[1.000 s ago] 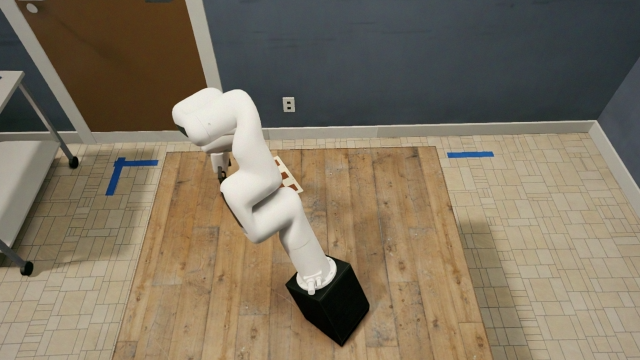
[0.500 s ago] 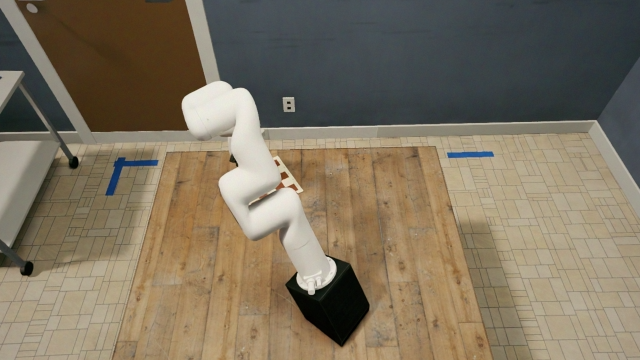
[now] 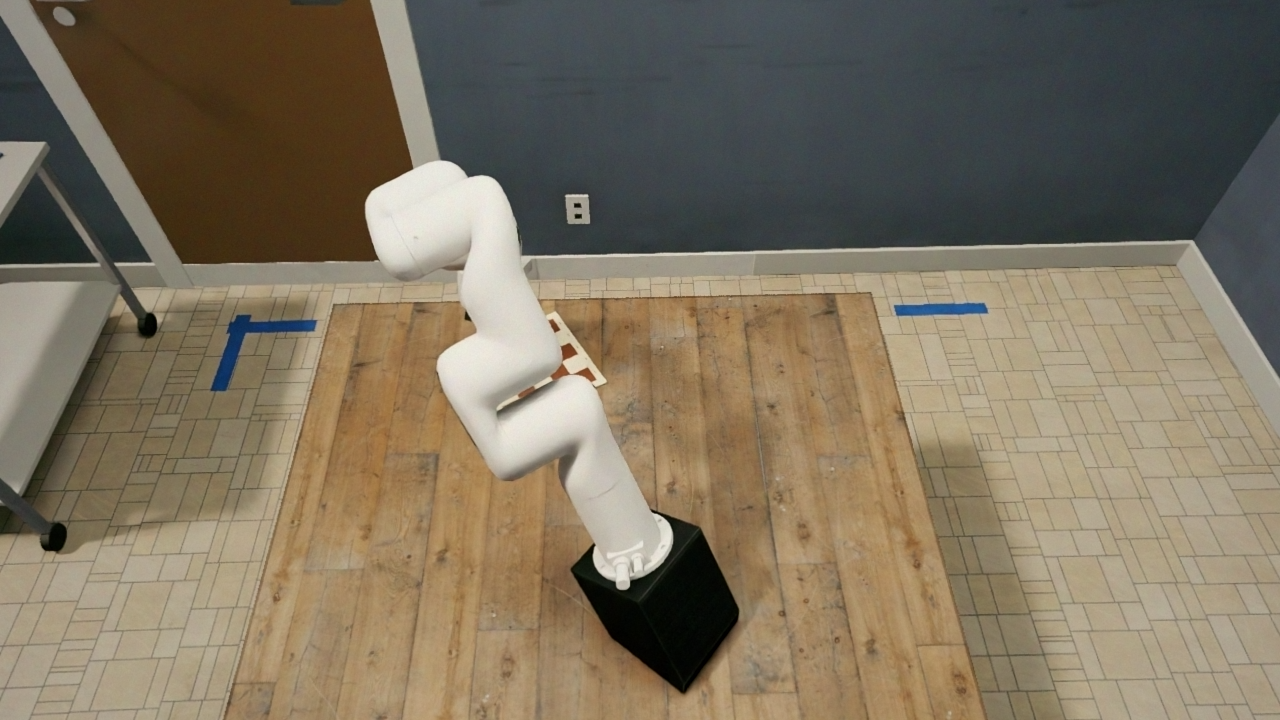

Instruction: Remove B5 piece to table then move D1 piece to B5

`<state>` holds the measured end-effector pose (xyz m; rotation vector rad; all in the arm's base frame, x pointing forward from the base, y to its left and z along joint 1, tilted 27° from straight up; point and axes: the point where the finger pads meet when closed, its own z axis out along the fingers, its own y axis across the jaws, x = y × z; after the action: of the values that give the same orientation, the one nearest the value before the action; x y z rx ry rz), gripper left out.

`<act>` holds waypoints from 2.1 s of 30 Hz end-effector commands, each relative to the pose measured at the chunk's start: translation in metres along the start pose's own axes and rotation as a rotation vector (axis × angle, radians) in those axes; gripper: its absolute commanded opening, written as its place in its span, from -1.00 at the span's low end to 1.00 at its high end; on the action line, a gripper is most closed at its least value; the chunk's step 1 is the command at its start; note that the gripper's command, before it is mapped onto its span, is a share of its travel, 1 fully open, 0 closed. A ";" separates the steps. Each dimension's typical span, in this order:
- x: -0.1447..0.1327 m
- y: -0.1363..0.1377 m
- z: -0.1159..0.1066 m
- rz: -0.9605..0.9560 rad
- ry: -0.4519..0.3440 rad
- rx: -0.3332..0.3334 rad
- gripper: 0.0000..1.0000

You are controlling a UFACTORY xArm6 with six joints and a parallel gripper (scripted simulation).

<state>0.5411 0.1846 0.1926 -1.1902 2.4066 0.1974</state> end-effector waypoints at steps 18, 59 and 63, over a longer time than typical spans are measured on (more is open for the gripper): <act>-0.001 -0.001 -0.001 0.000 -0.003 0.003 -0.29; -0.003 -0.001 0.037 0.000 -0.003 0.002 -0.29; -0.003 -0.001 0.042 0.000 -0.003 0.002 -0.29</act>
<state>0.5548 0.1977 0.1585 -1.1901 2.4070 0.1982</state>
